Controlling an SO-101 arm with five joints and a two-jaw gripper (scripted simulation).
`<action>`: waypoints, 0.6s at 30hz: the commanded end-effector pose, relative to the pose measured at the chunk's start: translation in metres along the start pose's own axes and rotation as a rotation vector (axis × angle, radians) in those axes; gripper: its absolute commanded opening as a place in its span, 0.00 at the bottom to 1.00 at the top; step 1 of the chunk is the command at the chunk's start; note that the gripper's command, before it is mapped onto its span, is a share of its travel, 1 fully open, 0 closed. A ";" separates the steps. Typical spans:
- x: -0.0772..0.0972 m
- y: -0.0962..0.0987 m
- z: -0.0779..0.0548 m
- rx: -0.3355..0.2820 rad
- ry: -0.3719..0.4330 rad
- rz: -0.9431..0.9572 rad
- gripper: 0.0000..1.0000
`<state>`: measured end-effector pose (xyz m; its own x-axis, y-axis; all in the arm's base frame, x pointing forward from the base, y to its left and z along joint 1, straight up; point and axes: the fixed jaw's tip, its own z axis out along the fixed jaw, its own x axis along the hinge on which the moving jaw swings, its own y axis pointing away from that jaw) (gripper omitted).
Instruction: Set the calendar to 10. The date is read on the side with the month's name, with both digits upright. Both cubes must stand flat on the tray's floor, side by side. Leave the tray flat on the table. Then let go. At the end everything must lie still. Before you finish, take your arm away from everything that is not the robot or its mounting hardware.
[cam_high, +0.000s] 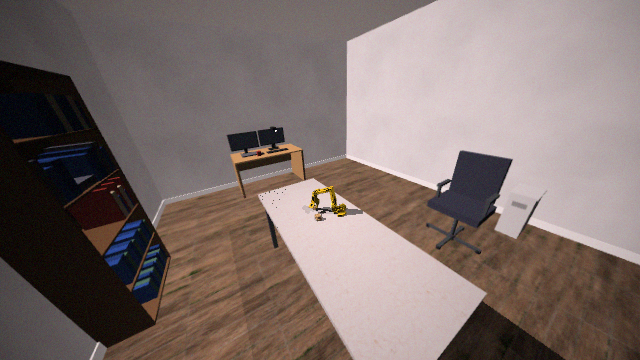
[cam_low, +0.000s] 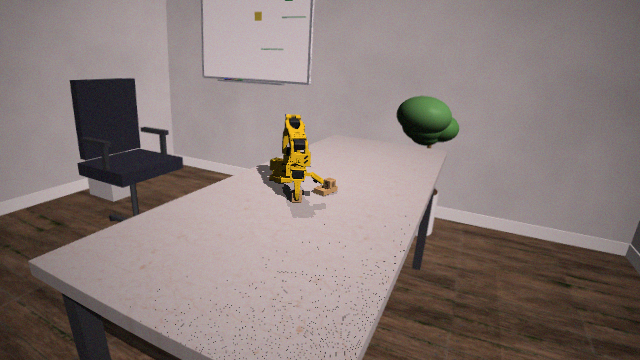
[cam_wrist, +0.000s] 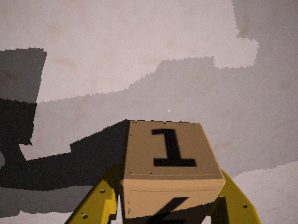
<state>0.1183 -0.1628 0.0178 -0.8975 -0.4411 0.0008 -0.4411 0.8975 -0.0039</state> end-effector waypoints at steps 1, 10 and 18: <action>0.000 -0.009 -0.012 0.045 -0.009 0.011 0.00; 0.000 -0.010 -0.031 0.045 -0.009 0.011 0.00; 0.000 -0.008 -0.052 0.045 -0.009 0.011 0.00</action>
<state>0.1178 -0.1622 0.0492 -0.8977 -0.4406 0.0063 -0.4402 0.8974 0.0288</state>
